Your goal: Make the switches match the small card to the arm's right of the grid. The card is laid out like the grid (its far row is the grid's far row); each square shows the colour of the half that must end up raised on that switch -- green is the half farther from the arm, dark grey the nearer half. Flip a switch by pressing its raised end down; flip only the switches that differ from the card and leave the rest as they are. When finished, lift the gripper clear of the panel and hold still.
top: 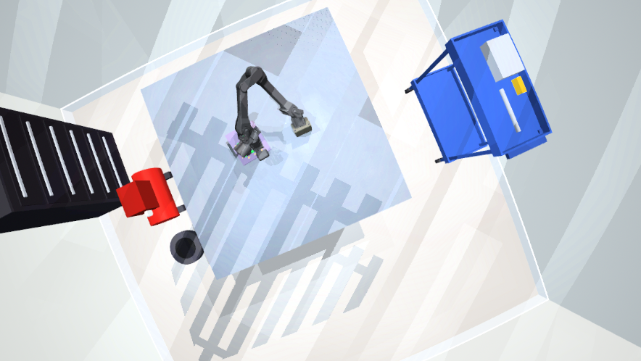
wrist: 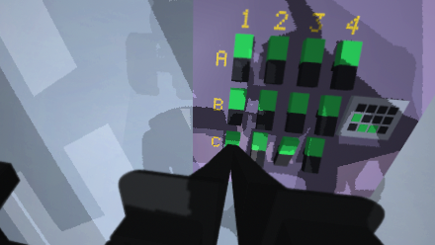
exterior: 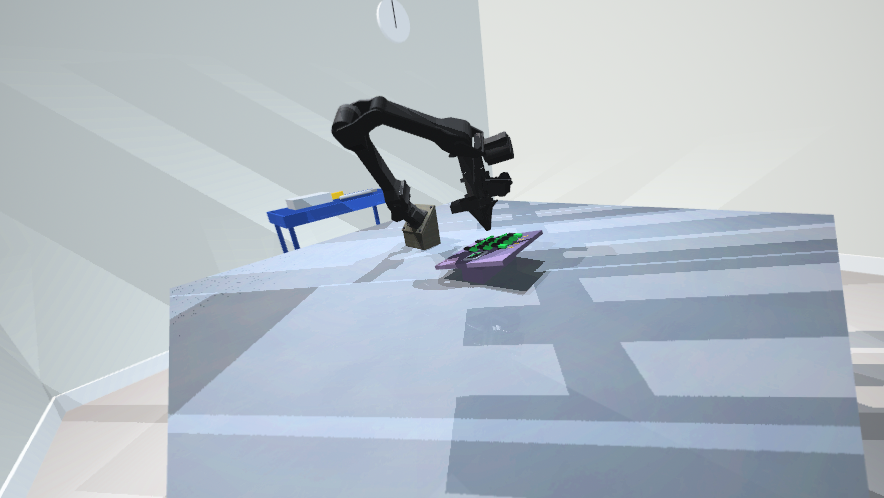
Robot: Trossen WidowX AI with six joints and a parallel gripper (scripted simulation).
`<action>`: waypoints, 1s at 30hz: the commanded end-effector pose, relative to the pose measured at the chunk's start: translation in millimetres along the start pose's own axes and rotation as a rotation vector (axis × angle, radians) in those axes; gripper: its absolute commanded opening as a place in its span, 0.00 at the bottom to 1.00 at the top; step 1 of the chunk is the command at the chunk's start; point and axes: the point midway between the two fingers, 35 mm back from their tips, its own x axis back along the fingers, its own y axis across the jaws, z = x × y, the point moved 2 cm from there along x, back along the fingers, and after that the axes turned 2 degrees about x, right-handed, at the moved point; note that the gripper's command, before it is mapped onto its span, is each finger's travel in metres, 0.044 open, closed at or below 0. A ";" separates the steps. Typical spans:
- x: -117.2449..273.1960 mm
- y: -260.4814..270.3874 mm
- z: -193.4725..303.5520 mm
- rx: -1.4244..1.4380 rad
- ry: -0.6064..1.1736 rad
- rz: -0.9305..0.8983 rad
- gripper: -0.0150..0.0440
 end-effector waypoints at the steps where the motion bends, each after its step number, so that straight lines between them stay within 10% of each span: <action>1: -5.3 -0.5 0.6 0.006 0.001 0.007 0.25; 30: -15.0 -0.7 0.3 0.006 0.001 0.007 0.25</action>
